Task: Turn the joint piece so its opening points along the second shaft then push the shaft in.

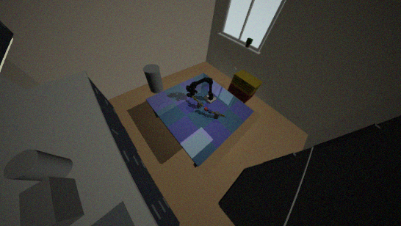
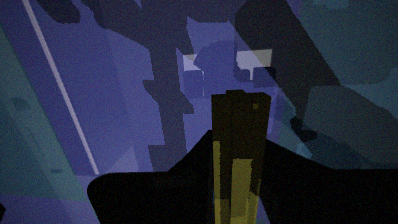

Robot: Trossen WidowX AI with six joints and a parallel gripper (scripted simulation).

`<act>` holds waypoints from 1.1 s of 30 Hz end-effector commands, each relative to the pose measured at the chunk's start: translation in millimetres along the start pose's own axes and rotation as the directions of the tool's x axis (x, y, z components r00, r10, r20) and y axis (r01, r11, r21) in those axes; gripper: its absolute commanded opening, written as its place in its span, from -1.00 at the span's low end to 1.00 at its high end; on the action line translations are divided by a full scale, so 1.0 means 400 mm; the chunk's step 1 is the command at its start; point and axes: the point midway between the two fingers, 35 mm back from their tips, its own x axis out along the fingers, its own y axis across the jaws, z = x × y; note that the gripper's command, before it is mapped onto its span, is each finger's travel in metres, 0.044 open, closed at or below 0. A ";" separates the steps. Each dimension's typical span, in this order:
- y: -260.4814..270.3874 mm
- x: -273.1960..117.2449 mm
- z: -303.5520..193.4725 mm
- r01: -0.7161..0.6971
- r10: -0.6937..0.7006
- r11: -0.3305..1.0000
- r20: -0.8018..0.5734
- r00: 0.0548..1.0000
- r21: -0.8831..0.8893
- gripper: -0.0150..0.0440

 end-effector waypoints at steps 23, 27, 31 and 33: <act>0.000 0.000 -0.001 0.074 -0.074 0.997 0.000 0.997 0.000 -0.49; 0.000 0.000 -0.008 0.078 -0.078 0.997 -0.001 0.997 0.001 -0.49; 0.000 0.001 -0.022 0.085 -0.085 0.996 -0.001 0.996 0.002 -0.49; 0.000 0.001 -0.030 0.088 -0.088 0.996 -0.001 0.996 0.003 -0.49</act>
